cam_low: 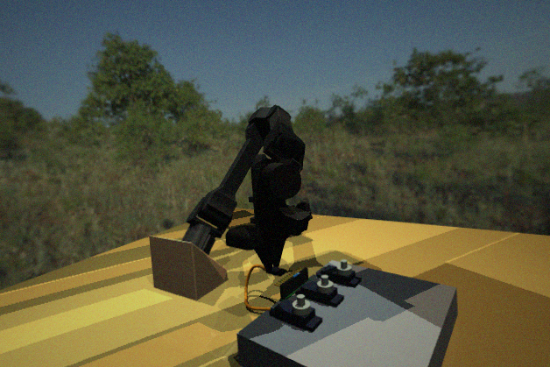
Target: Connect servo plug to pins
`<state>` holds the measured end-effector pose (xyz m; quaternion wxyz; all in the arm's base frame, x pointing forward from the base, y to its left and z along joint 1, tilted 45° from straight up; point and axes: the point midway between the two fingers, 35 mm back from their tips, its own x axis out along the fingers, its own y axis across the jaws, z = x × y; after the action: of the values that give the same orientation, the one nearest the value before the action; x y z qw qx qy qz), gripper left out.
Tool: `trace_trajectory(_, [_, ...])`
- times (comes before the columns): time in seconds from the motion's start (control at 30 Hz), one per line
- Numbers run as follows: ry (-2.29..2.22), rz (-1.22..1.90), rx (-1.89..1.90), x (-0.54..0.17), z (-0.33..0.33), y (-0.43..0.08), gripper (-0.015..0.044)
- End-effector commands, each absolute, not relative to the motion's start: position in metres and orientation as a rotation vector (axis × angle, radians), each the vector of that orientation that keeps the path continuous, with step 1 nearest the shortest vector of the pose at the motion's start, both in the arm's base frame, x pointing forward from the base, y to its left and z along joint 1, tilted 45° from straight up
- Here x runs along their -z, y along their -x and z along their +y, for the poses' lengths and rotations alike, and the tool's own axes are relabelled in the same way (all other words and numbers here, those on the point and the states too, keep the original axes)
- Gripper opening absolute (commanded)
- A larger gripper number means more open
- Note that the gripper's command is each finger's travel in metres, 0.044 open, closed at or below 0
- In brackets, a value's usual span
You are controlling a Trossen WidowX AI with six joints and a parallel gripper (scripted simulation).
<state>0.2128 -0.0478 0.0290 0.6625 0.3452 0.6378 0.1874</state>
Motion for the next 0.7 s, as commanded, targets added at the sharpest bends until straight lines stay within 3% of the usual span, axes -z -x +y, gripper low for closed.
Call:
trace_trajectory(0.0, [-0.789,1.442,-0.424,-0.028,-0.048,-0.219,0.0000])
trace_trajectory(0.67, [-0.789,1.441,-0.424,-0.029,-0.049,-0.230,0.0000])
